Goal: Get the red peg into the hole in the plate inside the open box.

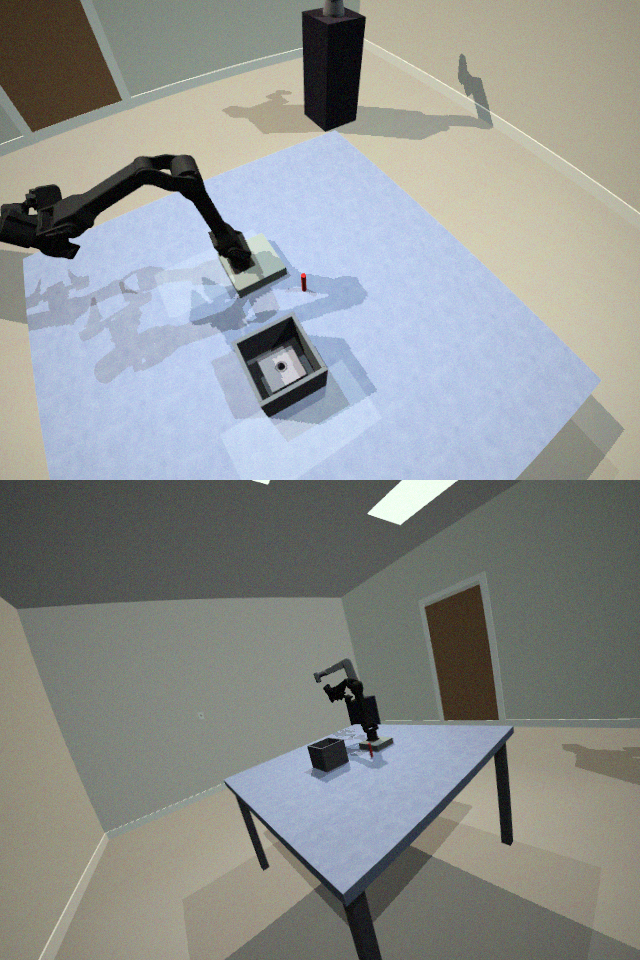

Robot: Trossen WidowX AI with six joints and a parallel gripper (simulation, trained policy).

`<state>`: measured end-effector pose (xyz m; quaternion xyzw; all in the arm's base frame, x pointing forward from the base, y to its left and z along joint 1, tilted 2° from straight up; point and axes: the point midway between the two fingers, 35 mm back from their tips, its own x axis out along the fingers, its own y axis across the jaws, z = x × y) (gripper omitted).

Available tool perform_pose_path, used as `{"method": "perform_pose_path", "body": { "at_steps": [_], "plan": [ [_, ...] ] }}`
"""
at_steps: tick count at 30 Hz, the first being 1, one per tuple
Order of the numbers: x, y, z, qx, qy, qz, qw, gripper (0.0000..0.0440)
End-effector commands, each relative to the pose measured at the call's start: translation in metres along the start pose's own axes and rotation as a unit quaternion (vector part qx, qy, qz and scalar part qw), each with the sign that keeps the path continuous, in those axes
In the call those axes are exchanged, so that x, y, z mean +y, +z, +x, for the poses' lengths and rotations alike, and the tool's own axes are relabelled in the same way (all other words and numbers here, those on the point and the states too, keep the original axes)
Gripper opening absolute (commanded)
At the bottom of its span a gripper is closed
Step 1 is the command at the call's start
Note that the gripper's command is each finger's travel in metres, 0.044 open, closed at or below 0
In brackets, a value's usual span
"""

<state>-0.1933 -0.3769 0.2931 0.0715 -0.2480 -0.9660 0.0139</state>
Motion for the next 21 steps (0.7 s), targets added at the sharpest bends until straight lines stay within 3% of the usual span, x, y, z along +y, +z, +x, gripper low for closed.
{"method": "perform_pose_path", "body": {
  "at_steps": [1, 2, 11, 21],
  "plan": [
    [0.001, 0.001, -0.003, -0.001, 0.002, 0.0, 1.0, 0.0425],
    [0.003, 0.001, -0.007, 0.001, 0.006, 0.0, 1.0, 0.044],
    [0.038, 0.012, -0.076, 0.068, 0.095, 0.075, 0.99, 0.044],
    [0.064, 0.035, -0.165, 0.183, 0.198, 0.147, 0.952, 0.044]
  ]
}}
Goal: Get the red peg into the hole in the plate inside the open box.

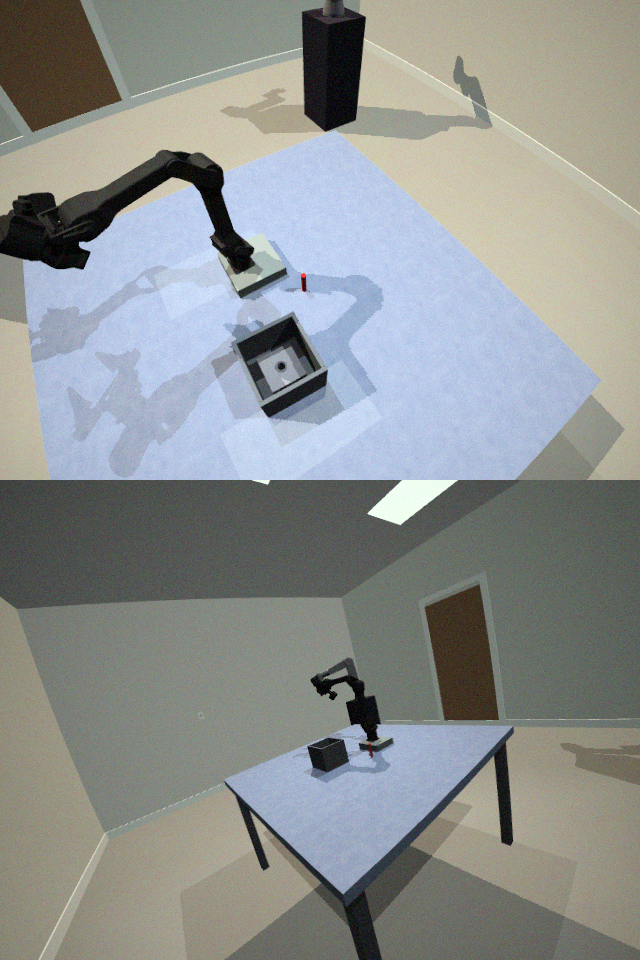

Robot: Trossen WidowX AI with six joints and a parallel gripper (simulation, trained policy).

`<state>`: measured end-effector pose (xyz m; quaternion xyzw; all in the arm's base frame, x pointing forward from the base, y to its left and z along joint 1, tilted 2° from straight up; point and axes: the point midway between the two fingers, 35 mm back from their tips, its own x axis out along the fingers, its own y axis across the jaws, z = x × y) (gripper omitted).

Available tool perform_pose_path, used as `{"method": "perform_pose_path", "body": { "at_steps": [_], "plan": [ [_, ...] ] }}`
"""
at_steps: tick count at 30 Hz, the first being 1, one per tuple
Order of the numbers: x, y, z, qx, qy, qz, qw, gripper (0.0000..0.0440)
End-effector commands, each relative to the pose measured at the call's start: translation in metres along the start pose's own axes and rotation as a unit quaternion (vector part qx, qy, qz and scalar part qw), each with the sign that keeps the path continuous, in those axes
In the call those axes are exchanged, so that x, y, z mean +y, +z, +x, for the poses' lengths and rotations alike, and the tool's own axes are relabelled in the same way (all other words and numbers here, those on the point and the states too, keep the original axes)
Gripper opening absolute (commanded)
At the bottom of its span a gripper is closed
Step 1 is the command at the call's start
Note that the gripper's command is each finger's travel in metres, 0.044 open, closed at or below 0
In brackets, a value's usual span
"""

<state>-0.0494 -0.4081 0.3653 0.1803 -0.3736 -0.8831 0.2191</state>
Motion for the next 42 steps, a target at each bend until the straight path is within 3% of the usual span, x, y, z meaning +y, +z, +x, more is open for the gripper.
{"method": "perform_pose_path", "body": {
  "at_steps": [1, 9, 17, 29, 42],
  "plan": [
    [0.014, 0.001, -0.022, 0.034, 0.027, 0.028, 0.999, 0.044],
    [0.044, -0.003, -0.086, 0.137, 0.095, 0.092, 0.982, 0.044],
    [0.061, -0.001, -0.151, 0.247, 0.148, 0.15, 0.946, 0.044],
    [0.065, 0.006, -0.241, 0.41, 0.189, 0.215, 0.866, 0.044],
    [0.043, 0.014, -0.32, 0.564, 0.182, 0.245, 0.767, 0.044]
  ]
}}
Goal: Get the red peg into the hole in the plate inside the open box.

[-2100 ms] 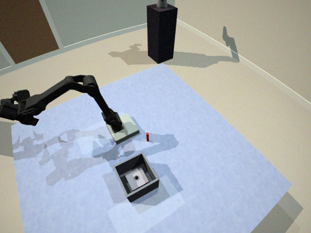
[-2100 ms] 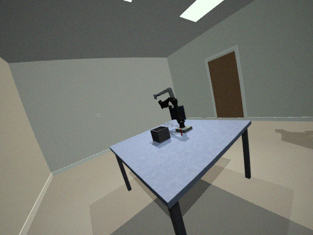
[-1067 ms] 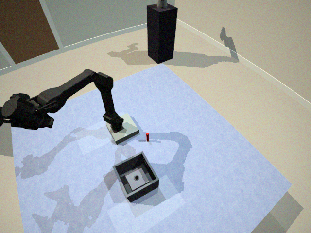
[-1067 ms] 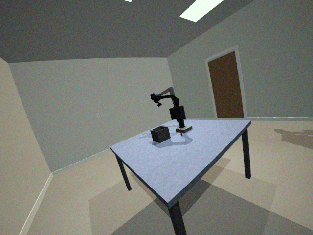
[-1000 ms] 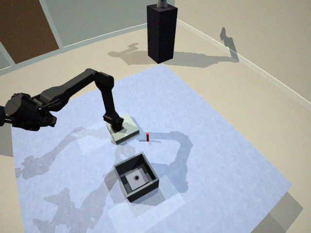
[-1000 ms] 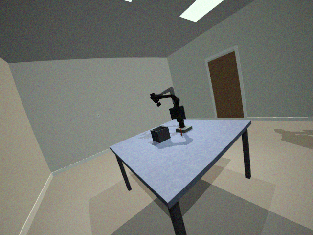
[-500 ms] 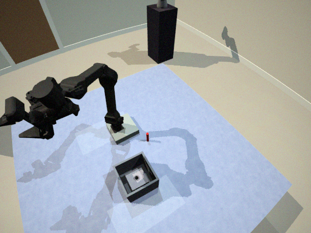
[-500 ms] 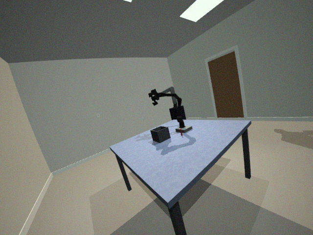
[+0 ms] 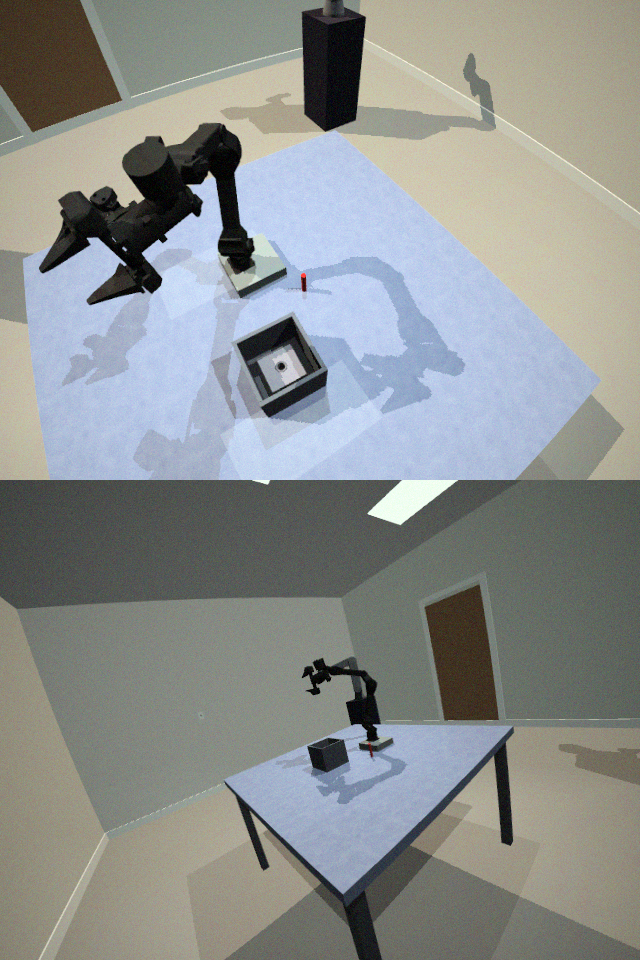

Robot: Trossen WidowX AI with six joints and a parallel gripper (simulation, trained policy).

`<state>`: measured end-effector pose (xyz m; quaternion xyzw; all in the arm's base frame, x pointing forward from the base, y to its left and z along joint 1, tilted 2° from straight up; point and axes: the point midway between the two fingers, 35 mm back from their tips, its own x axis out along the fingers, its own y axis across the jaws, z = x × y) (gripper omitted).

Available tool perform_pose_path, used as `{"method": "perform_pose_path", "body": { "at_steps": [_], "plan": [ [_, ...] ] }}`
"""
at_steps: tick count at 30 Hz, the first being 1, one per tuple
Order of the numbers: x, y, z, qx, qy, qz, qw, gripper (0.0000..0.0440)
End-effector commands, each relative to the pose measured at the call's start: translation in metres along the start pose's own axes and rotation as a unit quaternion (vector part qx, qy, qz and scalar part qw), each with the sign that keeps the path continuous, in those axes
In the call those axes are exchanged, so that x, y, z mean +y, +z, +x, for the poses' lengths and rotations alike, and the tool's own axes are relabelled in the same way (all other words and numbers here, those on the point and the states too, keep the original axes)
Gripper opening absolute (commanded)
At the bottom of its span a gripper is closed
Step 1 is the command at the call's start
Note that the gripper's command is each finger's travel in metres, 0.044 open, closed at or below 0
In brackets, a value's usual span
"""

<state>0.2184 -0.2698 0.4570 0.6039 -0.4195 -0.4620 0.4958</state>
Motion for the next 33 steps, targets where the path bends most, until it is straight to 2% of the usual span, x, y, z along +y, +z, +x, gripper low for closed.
{"method": "perform_pose_path", "body": {
  "at_steps": [1, 16, 33],
  "plan": [
    [-0.004, -0.011, -0.012, 0.034, -0.007, 0.018, 0.999, 0.044],
    [-0.038, -0.067, -0.068, 0.19, -0.077, 0.078, 0.976, 0.044],
    [-0.095, -0.11, -0.139, 0.333, -0.201, 0.082, 0.918, 0.044]
  ]
}}
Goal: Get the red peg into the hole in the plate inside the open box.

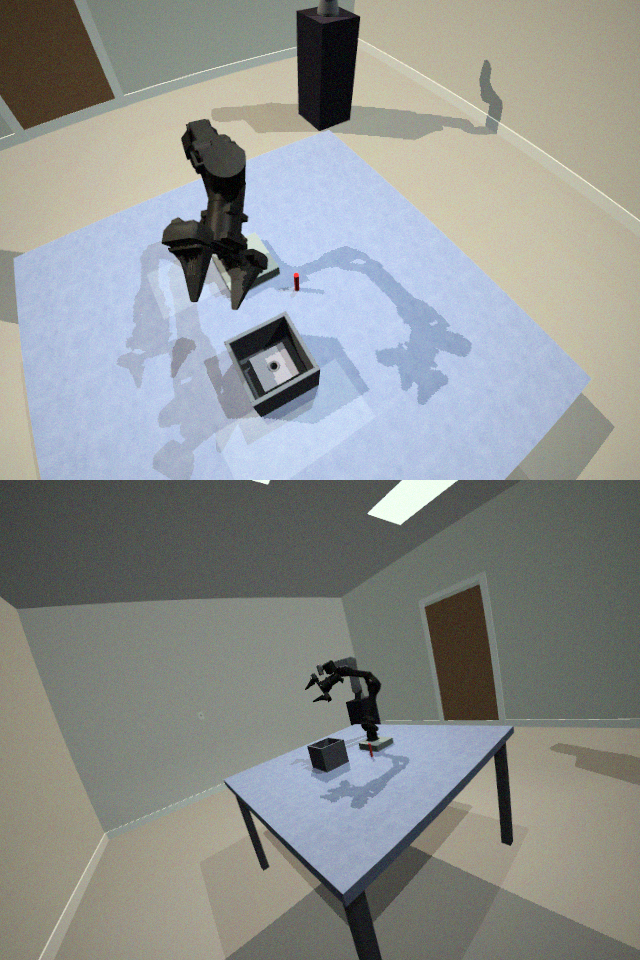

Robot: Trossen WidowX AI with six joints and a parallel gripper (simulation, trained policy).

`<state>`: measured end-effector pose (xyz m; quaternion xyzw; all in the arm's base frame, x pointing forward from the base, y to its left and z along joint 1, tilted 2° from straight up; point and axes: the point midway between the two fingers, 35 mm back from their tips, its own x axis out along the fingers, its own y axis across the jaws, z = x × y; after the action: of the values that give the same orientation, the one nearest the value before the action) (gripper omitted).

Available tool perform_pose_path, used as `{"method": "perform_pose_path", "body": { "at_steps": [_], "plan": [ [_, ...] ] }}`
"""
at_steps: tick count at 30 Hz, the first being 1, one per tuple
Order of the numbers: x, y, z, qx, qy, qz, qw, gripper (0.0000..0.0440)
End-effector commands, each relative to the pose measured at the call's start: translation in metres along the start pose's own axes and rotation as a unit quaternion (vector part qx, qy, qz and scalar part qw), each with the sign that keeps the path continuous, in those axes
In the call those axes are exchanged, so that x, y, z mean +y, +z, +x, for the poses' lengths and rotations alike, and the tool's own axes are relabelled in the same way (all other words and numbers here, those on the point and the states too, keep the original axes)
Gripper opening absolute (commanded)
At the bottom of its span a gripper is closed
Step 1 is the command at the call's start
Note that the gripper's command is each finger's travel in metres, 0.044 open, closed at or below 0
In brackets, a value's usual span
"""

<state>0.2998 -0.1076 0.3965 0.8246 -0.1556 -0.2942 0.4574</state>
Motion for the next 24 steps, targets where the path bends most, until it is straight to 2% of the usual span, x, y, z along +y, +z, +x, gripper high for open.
{"method": "perform_pose_path", "body": {
  "at_steps": [1, 13, 24],
  "plan": [
    [-0.015, -0.008, -0.005, 0.022, -0.026, 0.003, 0.999, 0.044],
    [-0.087, -0.038, -0.025, 0.101, -0.154, -0.03, 0.982, 0.044],
    [-0.16, -0.051, -0.052, 0.152, -0.282, -0.099, 0.942, 0.0436]
  ]
}}
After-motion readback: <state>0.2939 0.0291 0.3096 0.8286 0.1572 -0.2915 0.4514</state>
